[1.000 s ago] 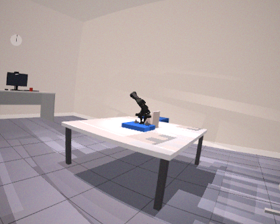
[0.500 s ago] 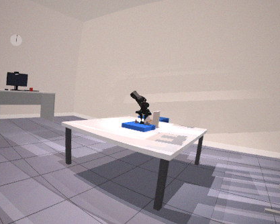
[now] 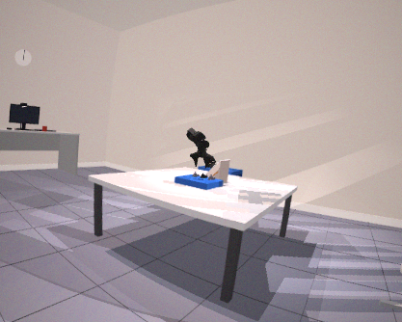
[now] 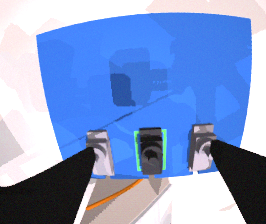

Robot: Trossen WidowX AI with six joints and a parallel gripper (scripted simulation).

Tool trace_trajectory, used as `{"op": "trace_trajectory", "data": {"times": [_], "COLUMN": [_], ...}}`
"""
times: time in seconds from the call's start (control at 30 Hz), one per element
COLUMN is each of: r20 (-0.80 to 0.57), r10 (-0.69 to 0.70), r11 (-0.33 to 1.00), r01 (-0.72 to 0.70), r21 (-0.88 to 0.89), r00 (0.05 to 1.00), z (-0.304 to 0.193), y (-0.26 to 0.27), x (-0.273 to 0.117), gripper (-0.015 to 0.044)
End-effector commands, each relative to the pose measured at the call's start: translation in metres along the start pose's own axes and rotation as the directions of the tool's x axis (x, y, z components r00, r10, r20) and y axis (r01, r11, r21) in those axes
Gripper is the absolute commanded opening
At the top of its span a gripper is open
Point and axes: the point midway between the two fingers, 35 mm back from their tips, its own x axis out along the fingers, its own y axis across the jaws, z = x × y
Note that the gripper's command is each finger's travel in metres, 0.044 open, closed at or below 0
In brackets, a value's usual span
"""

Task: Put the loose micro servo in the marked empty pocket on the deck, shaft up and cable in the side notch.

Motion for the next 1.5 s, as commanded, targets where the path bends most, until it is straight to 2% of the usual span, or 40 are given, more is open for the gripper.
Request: {"op": "trace_trajectory", "data": {"times": [0.0,0.17,0.43,1.47], "r20": [0.004,0.004,0.003,0.003], "r10": [-0.002,-0.002,-0.024,-0.024], "r11": [1.0,1.0,0.994,0.994], "r01": [0.002,0.002,0.024,0.024], "r21": [0.0,-0.005,-0.11,-0.11], "r00": [1.0,1.0,1.0,1.0], "z": [0.028,0.034,0.027,0.027], "y": [-0.002,-0.003,0.0,0.0], "x": [-0.017,-0.022,-0.057,-0.057], "gripper": [0.044,0.044,0.044,0.044]}}
